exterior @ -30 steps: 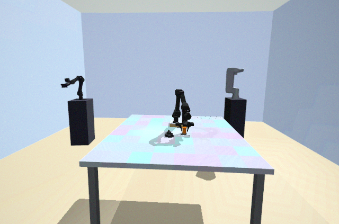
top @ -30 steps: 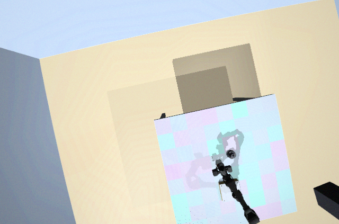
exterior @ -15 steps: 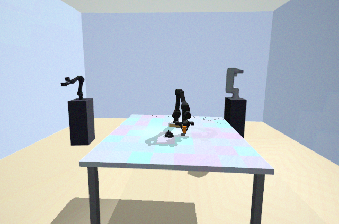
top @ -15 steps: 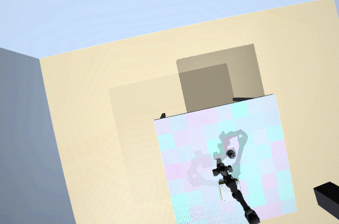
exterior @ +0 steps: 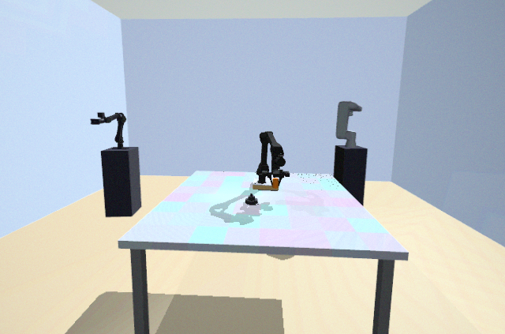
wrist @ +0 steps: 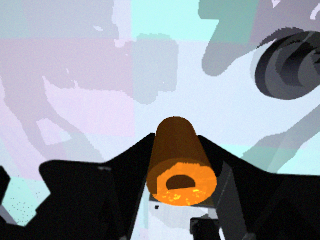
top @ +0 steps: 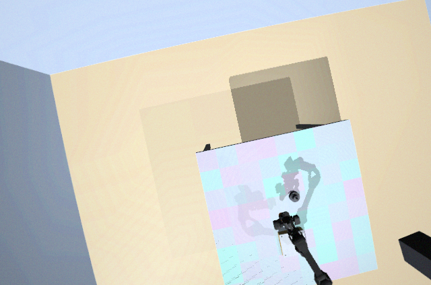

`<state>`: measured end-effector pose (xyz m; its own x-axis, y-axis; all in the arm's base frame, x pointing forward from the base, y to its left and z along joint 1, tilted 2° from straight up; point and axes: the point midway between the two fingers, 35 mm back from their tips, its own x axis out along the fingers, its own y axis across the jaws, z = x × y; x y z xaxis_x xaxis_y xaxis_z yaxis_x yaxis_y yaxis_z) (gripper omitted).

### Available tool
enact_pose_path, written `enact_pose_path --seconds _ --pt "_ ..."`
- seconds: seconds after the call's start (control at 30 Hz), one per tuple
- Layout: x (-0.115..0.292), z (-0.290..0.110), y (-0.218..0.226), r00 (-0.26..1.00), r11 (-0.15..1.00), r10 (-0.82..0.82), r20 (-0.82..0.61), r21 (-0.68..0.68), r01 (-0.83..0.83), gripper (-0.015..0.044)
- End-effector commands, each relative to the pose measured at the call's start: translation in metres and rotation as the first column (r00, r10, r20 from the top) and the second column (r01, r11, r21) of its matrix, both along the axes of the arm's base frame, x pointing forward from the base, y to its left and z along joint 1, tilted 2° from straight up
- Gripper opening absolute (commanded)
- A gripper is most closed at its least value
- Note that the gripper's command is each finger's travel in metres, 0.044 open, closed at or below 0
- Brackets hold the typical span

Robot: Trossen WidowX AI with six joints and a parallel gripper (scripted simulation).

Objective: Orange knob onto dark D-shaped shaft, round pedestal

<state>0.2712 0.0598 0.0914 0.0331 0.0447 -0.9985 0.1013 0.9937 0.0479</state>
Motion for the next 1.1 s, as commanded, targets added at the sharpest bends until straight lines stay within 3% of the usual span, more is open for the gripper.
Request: enact_pose_path --seconds 0.0,0.23,1.07 --pt "-0.003 0.029 -0.001 1.000 1.000 0.004 -0.002 -0.004 -0.004 0.0000" --pt "-0.014 0.058 -0.004 1.000 1.000 0.004 -0.024 -0.007 -0.004 0.0000" --pt "0.015 0.044 -0.041 1.000 1.000 0.012 -0.011 -0.015 -0.013 0.0000"
